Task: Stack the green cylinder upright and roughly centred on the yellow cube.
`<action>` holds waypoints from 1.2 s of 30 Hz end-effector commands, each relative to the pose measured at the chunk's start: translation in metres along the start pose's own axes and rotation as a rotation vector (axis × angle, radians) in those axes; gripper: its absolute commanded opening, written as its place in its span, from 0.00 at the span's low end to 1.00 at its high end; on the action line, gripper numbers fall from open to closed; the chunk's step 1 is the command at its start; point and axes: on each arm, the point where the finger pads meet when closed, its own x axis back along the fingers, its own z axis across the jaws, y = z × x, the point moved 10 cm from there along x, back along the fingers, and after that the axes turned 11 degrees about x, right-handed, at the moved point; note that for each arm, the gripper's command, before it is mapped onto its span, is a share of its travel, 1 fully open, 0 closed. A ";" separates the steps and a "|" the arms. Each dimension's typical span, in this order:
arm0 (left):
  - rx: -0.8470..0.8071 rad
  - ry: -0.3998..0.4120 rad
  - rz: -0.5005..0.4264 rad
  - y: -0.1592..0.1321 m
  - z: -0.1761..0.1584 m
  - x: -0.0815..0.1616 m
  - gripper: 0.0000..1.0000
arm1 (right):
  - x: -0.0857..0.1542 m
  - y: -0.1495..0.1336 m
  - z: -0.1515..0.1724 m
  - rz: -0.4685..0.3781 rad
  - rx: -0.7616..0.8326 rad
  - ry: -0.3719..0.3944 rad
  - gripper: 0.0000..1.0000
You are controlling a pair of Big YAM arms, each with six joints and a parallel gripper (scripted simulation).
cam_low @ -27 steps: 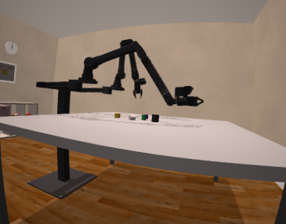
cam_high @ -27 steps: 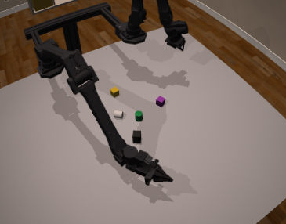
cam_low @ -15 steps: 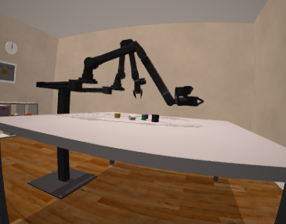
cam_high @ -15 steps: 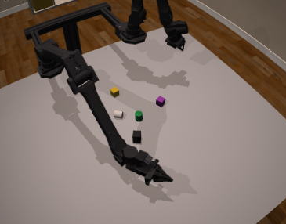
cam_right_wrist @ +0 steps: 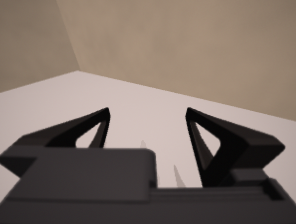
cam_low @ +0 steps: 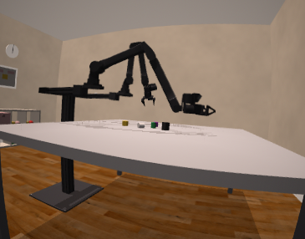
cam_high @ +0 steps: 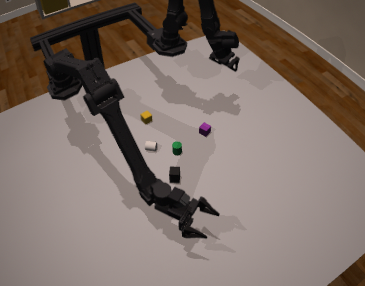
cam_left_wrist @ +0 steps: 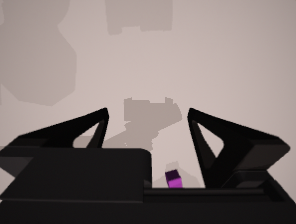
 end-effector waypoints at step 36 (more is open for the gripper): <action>-1.539 -0.760 0.182 -0.290 0.194 0.076 1.00 | 0.366 0.116 0.259 0.860 0.066 0.304 1.00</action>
